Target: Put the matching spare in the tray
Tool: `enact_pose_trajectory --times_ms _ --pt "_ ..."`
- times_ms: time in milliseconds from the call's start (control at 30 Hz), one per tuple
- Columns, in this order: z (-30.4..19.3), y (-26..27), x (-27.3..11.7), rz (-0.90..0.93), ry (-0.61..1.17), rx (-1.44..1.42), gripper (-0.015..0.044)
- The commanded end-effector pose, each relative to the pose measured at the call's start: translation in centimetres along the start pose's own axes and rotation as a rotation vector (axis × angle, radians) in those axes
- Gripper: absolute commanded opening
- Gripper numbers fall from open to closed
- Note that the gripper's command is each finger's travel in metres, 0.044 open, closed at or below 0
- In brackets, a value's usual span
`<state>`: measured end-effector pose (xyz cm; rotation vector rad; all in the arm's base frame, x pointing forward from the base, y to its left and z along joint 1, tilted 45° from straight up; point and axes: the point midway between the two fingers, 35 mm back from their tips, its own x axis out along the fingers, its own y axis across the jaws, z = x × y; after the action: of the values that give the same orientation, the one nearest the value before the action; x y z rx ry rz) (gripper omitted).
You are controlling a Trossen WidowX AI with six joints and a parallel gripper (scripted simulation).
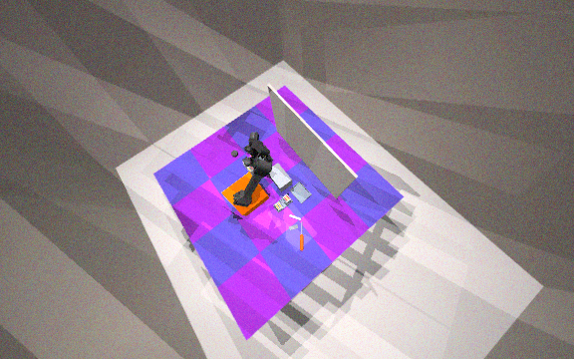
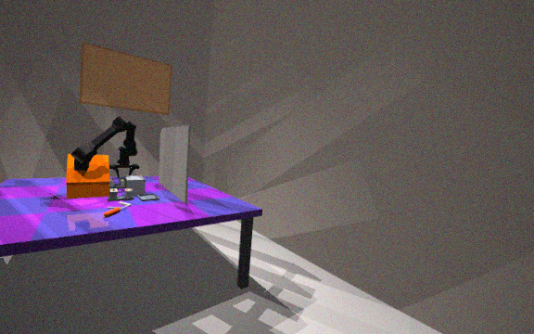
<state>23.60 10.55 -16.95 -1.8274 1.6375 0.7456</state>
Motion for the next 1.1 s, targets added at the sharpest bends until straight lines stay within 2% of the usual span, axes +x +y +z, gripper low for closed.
enact_pose_trajectory --times_ms 0,800,1033,1067 --pt "-0.1 0.1 0.7 -0.002 0.007 -0.005 0.03" --pt "-0.4 0.1 4.7 -0.001 0.012 -0.005 0.03" --pt "-0.4 0.1 4.8 -0.001 0.012 -0.005 0.03" --pt "-0.3 0.1 4.7 0.002 0.007 -0.001 0.0274"
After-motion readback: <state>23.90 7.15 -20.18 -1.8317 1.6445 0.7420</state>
